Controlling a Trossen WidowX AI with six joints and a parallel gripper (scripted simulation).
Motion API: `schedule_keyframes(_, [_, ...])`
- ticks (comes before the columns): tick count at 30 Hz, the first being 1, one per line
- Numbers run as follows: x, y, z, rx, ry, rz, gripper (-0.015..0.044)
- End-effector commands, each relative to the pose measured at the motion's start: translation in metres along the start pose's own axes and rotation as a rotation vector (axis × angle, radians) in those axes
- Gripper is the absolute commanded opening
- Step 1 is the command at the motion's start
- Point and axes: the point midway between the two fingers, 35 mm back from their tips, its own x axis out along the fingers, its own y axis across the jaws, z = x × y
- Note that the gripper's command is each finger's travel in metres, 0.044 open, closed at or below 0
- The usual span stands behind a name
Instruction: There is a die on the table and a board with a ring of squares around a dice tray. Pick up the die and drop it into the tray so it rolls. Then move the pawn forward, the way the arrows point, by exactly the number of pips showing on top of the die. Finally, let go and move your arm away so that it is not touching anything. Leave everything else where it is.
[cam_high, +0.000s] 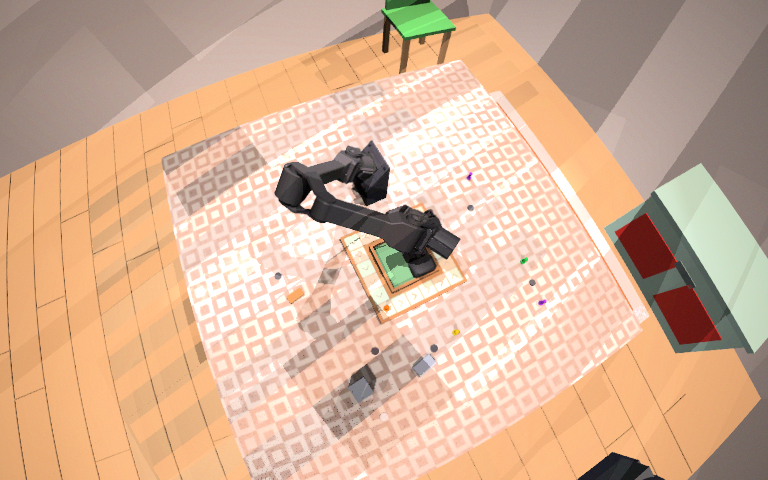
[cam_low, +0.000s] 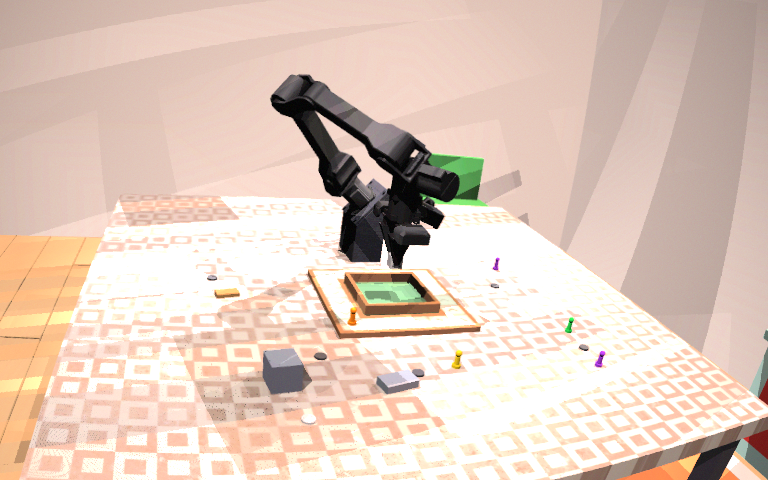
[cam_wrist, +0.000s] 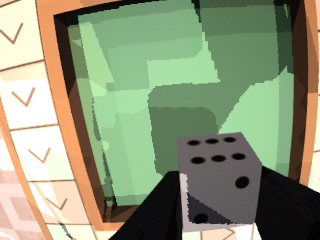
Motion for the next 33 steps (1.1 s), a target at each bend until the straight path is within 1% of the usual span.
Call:
schedule_keyframes(1, [0.001,0.002,0.003,-0.018,-0.023,0.011,0.0])
schedule_keyframes(8, [0.01,0.009,0.004,-0.023,-0.237,0.099,0.0])
schedule_keyframes(14, [0.014,0.013,0.006,-0.025,-0.433,0.127,0.0])
schedule_keyframes(20, [0.015,0.014,0.007,-0.024,-0.628,0.105,0.0])
schedule_keyframes(26, [0.017,0.015,0.006,-0.019,-0.811,0.033,0.0])
schedule_keyframes(28, [0.016,0.015,0.006,-0.018,-0.847,0.011,0.0])
schedule_keyframes(31, [0.014,0.013,0.004,-0.017,-0.852,0.008,0.0])
schedule_keyframes(33, [0.001,0.007,-0.005,-0.017,-0.852,0.007,0.0])
